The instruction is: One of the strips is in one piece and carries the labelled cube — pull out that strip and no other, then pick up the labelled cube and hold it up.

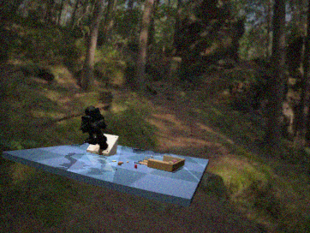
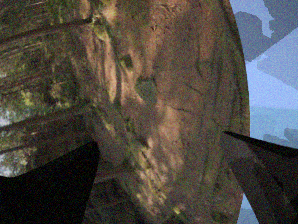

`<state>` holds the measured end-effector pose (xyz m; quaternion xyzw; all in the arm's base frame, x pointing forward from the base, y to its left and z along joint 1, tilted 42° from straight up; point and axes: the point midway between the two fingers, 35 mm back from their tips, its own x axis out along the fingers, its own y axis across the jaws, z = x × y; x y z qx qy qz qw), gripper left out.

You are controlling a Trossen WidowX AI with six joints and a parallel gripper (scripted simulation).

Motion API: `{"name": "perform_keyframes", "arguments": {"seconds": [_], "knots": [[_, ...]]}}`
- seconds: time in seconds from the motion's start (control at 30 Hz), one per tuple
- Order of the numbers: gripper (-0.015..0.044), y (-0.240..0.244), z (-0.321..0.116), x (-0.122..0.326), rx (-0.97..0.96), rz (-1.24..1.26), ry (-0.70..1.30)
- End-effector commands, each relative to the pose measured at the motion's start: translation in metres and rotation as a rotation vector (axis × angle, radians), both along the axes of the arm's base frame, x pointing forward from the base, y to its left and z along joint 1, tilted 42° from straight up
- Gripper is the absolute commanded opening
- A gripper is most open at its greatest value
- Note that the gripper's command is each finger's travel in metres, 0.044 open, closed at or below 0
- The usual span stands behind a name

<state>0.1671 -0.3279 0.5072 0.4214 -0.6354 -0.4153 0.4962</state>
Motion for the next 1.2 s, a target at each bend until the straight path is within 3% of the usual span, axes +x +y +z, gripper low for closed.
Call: {"name": "perform_keyframes", "arguments": {"seconds": [0.0,0.33,0.6,0.87,1.17], "knots": [[0.04,0.015,-0.043,0.061,0.1,0.107,0.249],[0.04,0.107,-0.147,0.178,0.159,0.383,0.902],[0.04,0.214,-0.23,0.224,0.012,0.582,1.452],[0.04,0.328,-0.313,0.221,-0.341,0.708,2.009],[0.04,0.427,-0.394,0.165,-0.972,0.67,2.523]]}}
